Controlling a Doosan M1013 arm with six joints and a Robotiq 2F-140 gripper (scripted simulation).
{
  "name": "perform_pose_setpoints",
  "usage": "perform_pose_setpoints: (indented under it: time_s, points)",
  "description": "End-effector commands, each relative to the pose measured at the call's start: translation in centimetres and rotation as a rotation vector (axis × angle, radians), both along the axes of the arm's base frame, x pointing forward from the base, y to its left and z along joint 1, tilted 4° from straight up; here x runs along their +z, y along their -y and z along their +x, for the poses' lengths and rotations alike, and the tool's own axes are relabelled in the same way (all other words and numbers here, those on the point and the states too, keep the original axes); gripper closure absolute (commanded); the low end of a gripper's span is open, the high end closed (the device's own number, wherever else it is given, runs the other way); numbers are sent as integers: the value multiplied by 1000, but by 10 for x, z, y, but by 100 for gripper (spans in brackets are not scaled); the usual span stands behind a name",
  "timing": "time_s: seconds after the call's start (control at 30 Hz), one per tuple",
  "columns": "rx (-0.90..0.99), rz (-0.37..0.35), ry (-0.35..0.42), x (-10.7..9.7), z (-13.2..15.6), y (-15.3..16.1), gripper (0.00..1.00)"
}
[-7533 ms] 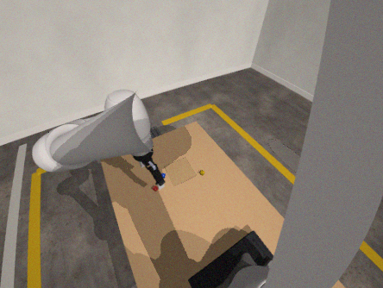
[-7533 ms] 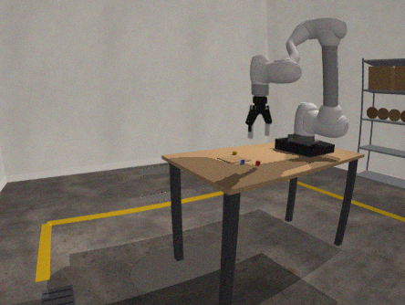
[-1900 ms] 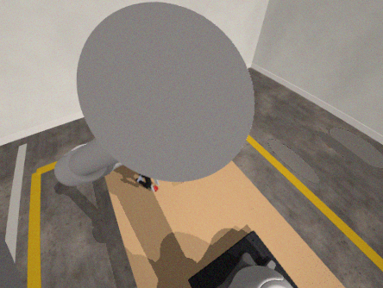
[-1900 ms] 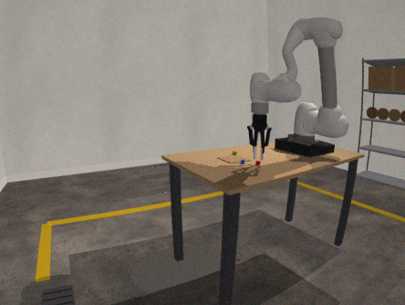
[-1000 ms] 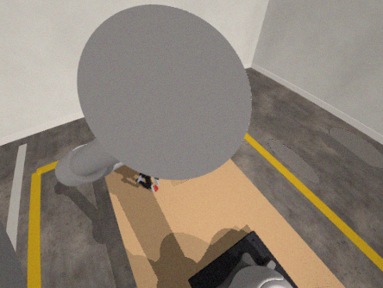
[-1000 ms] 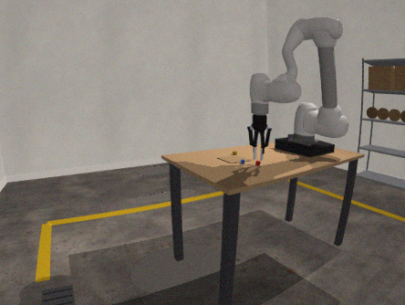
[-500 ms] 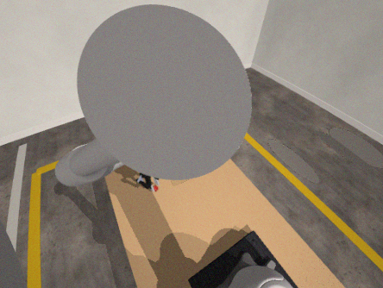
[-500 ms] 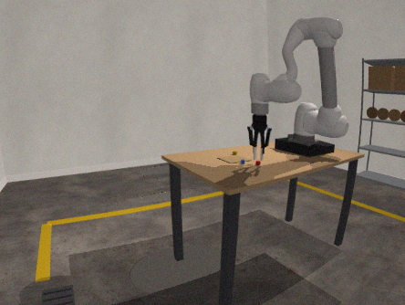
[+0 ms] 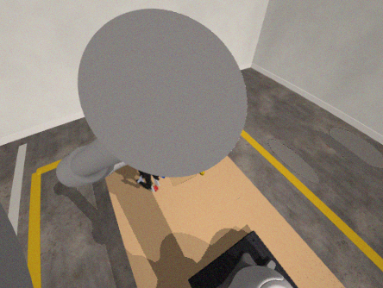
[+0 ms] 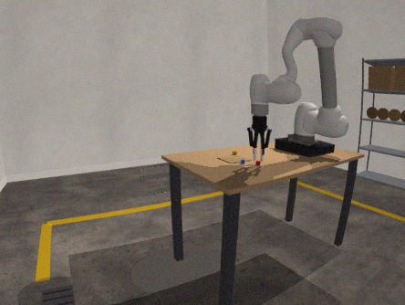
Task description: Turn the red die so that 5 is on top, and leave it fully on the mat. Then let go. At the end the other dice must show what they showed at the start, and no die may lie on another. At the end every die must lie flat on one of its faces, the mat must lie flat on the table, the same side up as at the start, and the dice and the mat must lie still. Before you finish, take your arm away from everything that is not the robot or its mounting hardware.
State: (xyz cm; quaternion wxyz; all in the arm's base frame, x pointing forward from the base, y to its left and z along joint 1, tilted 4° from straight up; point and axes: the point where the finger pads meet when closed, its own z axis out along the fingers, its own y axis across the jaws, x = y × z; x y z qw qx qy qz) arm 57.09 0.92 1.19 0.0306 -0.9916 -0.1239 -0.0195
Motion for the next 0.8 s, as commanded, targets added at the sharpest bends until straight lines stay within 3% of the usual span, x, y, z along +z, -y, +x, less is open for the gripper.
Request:
perform_pose_setpoints:
  time_s: [0.0,0.4,0.77]
  points:
    - [0,0,0,-3,0,0,79]
    - [0,0,0,-19,1,-1,79]
    - [0,0,0,-21,1,-1,79]
